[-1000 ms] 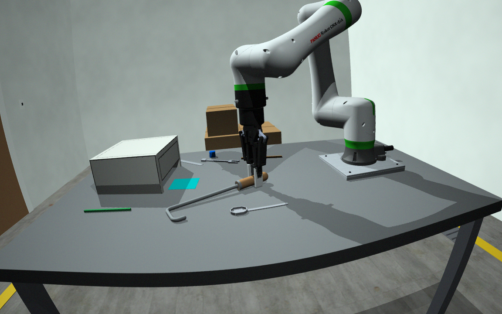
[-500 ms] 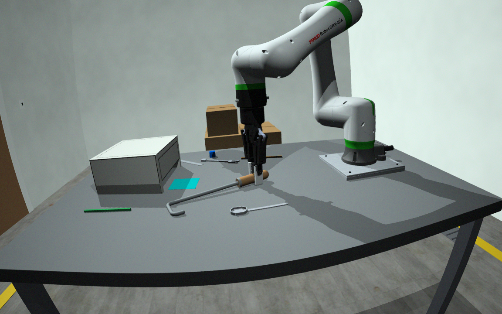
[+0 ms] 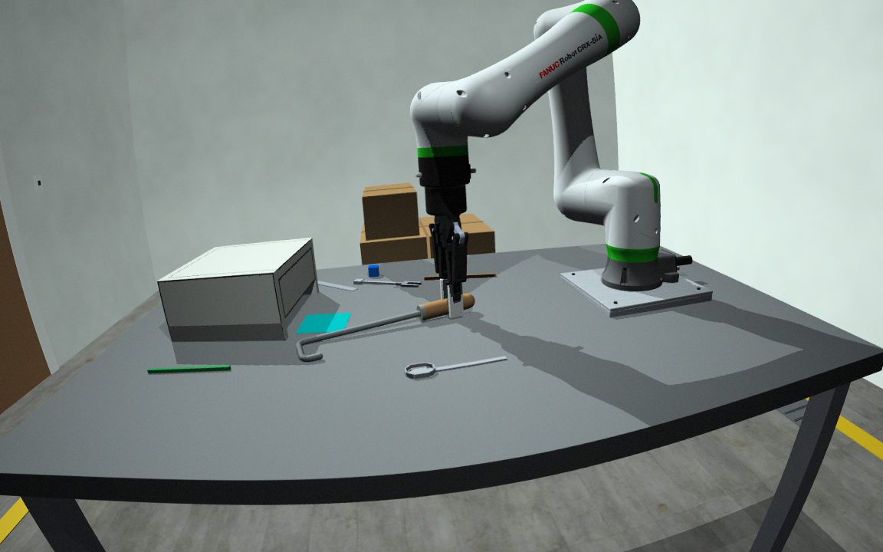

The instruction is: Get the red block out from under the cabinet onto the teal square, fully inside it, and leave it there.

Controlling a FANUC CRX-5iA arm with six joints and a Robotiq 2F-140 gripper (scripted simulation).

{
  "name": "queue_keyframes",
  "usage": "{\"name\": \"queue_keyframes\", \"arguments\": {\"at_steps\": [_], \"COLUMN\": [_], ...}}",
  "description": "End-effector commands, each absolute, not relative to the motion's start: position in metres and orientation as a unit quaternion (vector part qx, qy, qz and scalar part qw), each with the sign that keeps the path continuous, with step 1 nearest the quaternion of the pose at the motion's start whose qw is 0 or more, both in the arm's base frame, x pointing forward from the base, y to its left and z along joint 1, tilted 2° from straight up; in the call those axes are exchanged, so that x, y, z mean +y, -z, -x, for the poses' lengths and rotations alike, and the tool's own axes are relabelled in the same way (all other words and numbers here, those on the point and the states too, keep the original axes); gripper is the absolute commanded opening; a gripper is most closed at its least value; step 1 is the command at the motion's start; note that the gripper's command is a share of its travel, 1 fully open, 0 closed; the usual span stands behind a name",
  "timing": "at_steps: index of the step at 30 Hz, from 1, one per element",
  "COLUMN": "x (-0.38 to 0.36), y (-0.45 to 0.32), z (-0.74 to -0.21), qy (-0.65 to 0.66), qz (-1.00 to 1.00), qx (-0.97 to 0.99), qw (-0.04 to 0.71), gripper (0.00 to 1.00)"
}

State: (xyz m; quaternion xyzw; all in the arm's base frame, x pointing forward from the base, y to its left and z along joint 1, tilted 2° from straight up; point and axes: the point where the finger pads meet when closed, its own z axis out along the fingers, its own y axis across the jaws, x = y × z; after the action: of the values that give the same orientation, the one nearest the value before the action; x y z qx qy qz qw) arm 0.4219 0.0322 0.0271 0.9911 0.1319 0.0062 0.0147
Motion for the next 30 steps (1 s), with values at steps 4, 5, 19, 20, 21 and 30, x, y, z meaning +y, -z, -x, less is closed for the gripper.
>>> {"name": "queue_keyframes", "arguments": {"at_steps": [4,5,19,20,21,30], "x": [0.016,0.013,-0.022,-0.024,-0.027,-0.049], "y": [-0.028,-0.028,-0.029,-0.029,-0.029,-0.029], "z": [-0.418,-0.418,-0.409,-0.408,-0.408,-0.402], "qy": [-0.007,-0.007,-0.008,-0.008,-0.008,-0.008], "qz": [-0.994,-0.995,-0.999,-0.999,-0.999,-1.000], "qx": [0.106,0.101,0.041,0.037,0.032,-0.004], "qw": [0.015,0.015,0.014,0.014,0.014,0.014], "gripper": [0.00,0.00,0.00,0.00,0.00,0.00]}}
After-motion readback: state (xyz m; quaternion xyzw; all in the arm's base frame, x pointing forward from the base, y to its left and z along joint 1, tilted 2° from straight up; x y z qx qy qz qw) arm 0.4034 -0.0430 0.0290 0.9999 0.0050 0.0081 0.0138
